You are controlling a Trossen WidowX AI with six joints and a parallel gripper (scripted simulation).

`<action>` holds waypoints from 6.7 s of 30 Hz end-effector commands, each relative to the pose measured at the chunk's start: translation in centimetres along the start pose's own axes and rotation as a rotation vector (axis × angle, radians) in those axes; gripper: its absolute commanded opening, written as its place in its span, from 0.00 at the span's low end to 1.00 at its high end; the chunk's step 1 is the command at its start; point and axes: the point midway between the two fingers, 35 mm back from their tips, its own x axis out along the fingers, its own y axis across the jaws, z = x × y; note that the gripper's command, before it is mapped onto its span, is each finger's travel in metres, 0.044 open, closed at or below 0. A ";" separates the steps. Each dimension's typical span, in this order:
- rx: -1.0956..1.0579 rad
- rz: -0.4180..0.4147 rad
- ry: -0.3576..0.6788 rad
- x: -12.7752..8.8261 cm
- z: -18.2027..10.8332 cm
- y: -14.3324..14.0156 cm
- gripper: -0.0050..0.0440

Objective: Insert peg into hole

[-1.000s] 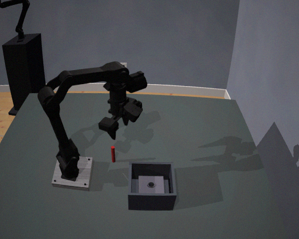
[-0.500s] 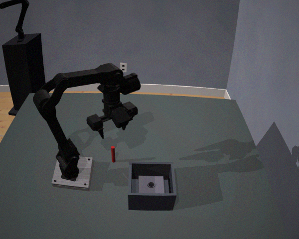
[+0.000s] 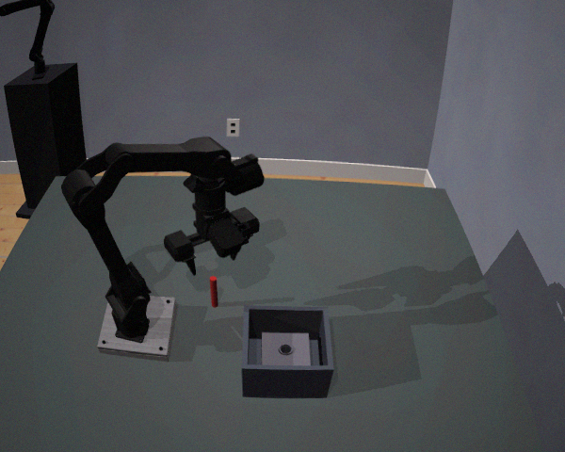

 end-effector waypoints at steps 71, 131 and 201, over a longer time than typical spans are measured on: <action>0.000 -0.008 0.002 7.2 -0.1 -0.2 0.31; -0.002 -0.013 0.002 -1.4 2.7 1.3 0.10; 0.000 -0.008 0.003 -4.2 20.9 2.5 0.10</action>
